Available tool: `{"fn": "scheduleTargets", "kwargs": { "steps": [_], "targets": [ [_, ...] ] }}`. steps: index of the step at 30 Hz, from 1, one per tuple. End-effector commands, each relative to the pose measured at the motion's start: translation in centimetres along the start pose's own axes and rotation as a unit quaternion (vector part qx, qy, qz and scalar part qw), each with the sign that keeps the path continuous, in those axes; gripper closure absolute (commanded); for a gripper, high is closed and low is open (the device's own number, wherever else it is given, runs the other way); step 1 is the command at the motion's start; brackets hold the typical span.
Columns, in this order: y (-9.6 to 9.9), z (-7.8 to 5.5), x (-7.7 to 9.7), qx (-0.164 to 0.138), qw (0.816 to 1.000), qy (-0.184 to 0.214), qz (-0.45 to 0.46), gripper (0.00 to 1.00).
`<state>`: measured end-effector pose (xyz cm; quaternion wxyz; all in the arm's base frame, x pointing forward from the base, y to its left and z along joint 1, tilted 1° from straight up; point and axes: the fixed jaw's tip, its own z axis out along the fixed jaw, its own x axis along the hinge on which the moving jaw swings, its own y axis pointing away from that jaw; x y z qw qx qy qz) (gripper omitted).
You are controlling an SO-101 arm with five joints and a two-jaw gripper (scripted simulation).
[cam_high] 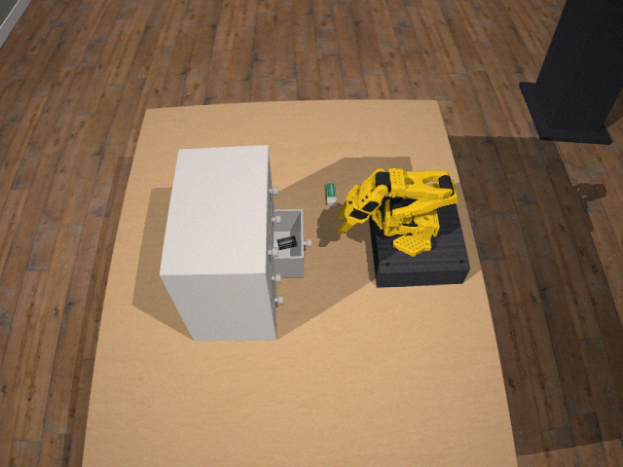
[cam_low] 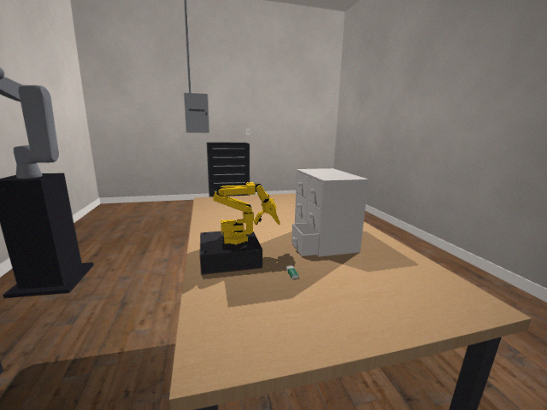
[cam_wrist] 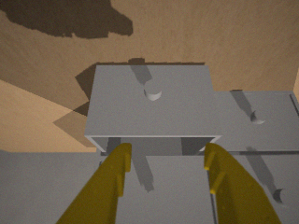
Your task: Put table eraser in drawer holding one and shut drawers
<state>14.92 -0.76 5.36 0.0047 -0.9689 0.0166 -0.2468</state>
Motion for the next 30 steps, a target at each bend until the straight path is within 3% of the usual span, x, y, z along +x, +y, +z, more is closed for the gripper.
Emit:
{"fn": "scheduleTargets", "kwargs": {
  "steps": [1,9,18,30],
  "targets": [
    [-0.10,-0.24,0.25,0.002,1.000,0.008,0.002,0.79],
    [-0.10,-0.24,0.25,0.002,1.000,0.008,0.002,0.79],
    [0.00,-0.24,0.08,0.001,0.993,0.008,0.115,0.79],
    [0.06,-0.24,-0.10,0.000,0.971,0.009,0.239,0.79]
  ]
}}
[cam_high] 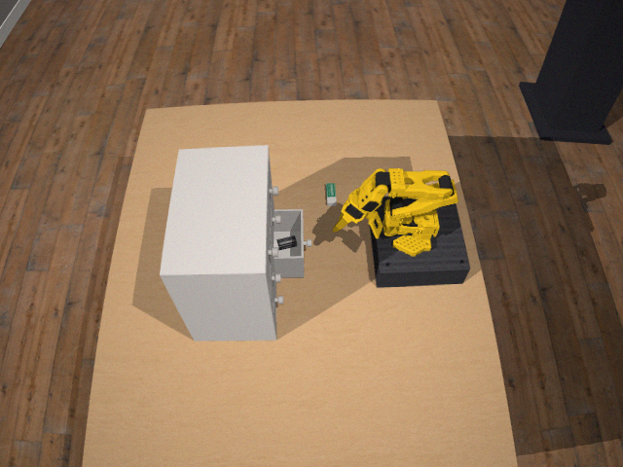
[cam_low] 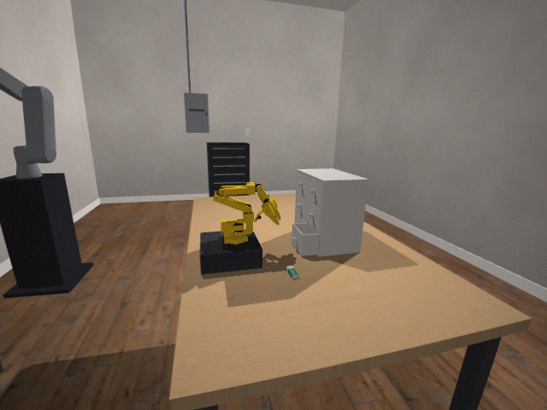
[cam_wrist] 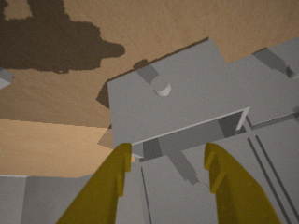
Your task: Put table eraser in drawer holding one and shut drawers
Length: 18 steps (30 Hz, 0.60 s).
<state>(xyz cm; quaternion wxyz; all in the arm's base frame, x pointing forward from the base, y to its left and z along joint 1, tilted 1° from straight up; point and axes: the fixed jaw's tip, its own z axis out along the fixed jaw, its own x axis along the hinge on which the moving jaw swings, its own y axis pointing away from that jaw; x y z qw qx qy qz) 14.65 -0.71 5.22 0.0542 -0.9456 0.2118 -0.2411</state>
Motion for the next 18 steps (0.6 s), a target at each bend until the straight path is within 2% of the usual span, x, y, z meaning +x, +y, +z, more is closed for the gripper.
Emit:
{"fn": "scheduleTargets", "kwargs": {
  "steps": [1,11,13,18],
  "targets": [
    [0.02,-0.24,0.21,0.002,0.999,0.008,0.051,0.79],
    [0.09,-0.24,0.07,0.001,0.984,0.009,0.176,0.79],
    [0.09,-0.24,0.07,0.001,0.984,0.009,0.176,0.79],
    [0.11,-0.24,0.01,0.001,0.971,0.009,0.237,0.79]
  ]
}}
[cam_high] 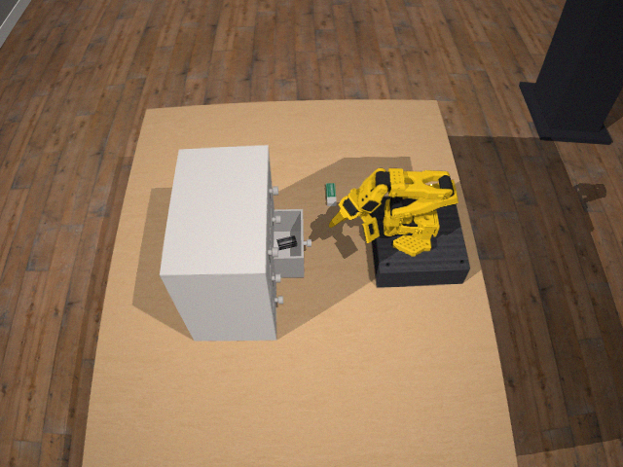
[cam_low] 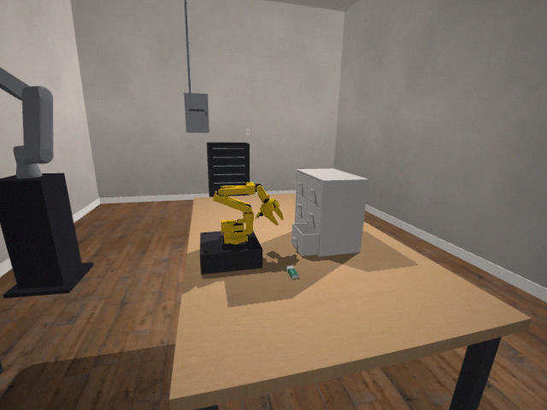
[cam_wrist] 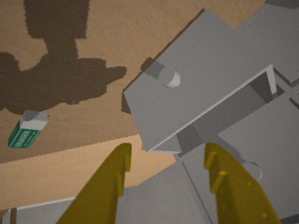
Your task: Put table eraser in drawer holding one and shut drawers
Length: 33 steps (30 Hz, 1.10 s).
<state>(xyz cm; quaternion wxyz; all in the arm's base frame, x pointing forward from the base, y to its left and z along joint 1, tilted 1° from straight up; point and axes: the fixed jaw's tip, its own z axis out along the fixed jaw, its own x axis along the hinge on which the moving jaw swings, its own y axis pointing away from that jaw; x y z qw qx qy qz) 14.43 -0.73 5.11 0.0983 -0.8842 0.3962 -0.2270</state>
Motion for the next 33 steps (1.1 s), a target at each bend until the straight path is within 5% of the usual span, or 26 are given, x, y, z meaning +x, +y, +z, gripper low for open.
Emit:
{"fn": "scheduleTargets", "kwargs": {
  "steps": [1,15,33],
  "targets": [
    [-0.09,-0.23,0.19,0.005,0.999,0.006,0.052,0.79],
    [-0.04,-0.23,0.07,0.004,0.979,0.008,0.201,0.79],
    [-0.08,-0.22,-0.04,0.005,0.919,0.010,0.393,0.79]
  ]
}}
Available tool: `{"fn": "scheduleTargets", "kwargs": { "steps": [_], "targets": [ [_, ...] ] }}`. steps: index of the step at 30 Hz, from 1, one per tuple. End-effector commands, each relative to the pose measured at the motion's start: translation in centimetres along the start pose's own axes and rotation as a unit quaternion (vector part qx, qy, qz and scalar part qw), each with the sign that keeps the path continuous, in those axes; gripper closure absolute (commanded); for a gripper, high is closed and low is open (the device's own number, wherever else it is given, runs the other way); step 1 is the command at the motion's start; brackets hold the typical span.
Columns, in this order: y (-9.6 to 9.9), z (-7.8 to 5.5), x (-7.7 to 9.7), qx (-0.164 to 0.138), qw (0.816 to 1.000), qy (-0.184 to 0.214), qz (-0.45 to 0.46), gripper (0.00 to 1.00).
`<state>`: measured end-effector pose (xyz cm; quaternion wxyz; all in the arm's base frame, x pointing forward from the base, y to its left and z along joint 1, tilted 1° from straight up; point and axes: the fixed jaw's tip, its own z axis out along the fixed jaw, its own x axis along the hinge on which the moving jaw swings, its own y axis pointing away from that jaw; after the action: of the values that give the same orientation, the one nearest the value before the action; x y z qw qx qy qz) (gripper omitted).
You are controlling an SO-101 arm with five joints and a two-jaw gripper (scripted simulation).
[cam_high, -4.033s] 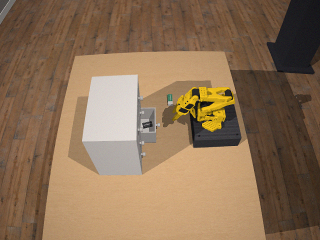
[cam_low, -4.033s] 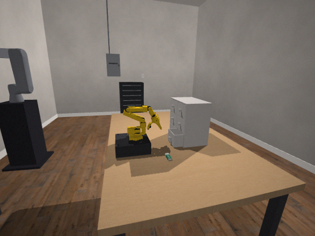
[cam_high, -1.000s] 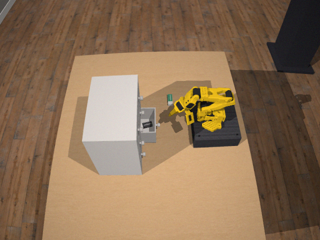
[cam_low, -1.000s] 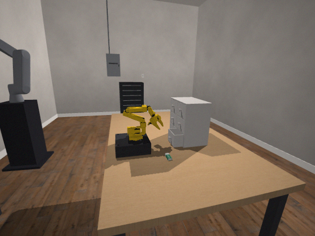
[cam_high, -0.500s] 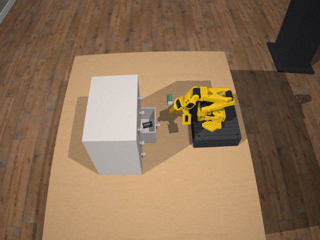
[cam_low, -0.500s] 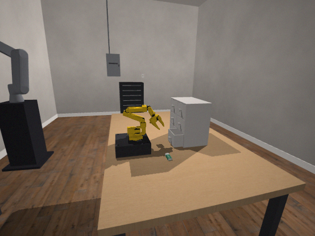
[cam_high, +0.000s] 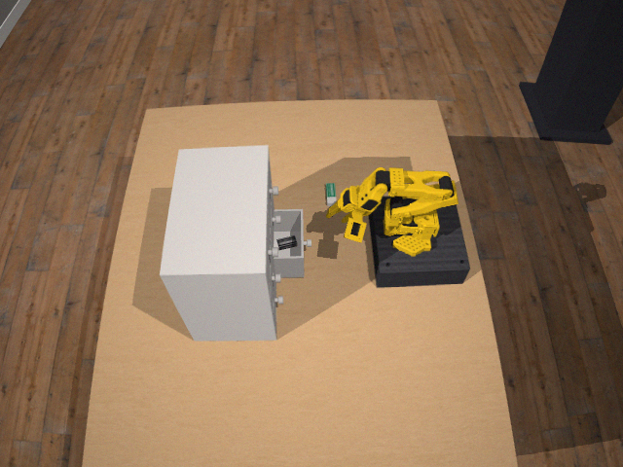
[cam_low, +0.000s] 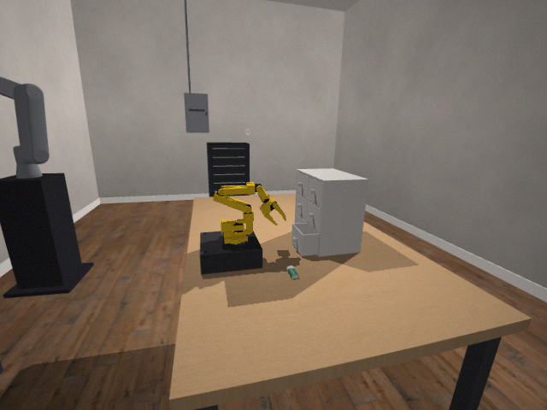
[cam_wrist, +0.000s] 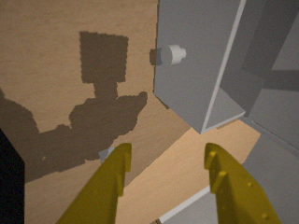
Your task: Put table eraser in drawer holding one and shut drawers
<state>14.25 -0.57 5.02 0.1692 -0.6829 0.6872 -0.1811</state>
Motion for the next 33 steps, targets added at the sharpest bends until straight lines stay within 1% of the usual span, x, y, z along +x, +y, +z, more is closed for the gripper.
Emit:
{"fn": "scheduleTargets", "kwargs": {
  "steps": [1,6,11,13,15,21,28,30,33],
  "targets": [
    [-0.23,-0.21,0.07,0.007,0.999,0.002,0.051,0.79],
    [-0.24,-0.21,0.03,0.007,0.994,0.002,0.114,0.79],
    [-0.27,-0.21,0.00,0.008,0.984,0.003,0.176,0.79],
    [-0.27,-0.21,0.00,0.008,0.984,0.003,0.176,0.79],
    [-0.28,-0.21,-0.01,0.008,0.980,0.003,0.200,0.79],
    [-0.33,-0.21,-0.04,0.008,0.962,0.004,0.274,0.79],
    [-0.41,-0.21,-0.07,0.009,0.934,0.004,0.357,0.79],
    [-0.41,-0.21,-0.07,0.009,0.934,0.004,0.357,0.79],
    [-0.45,-0.21,-0.07,0.009,0.920,0.005,0.392,0.79]
  ]
}}
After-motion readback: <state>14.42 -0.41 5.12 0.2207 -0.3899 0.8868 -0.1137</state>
